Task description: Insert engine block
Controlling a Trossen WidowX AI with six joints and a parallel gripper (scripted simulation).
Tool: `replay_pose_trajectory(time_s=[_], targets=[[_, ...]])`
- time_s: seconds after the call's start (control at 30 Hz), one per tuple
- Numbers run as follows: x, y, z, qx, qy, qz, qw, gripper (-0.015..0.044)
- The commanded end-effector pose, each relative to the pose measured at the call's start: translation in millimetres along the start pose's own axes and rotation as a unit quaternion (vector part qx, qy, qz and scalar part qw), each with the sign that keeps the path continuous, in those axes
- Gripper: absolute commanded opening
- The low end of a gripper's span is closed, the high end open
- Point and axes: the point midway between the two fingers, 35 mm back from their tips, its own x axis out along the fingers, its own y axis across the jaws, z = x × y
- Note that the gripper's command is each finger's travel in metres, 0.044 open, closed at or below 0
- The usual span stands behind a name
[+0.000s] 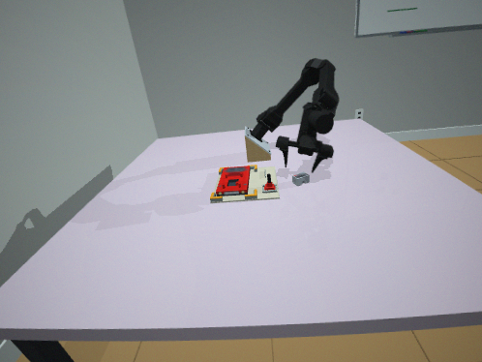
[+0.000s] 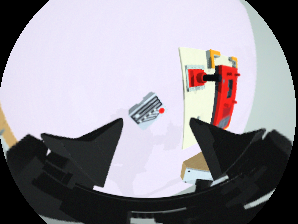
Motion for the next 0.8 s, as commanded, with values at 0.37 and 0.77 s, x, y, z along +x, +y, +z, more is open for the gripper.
replay_pose_trajectory(time_s=[0.37, 0.77], targets=[[-4.9, -1.5, 3.4, 0.266, 0.043, 0.053, 0.962, 0.0440], [-11.8, -2.7, 7.8, 0.442, 0.082, 0.083, 0.889, 0.0440]])
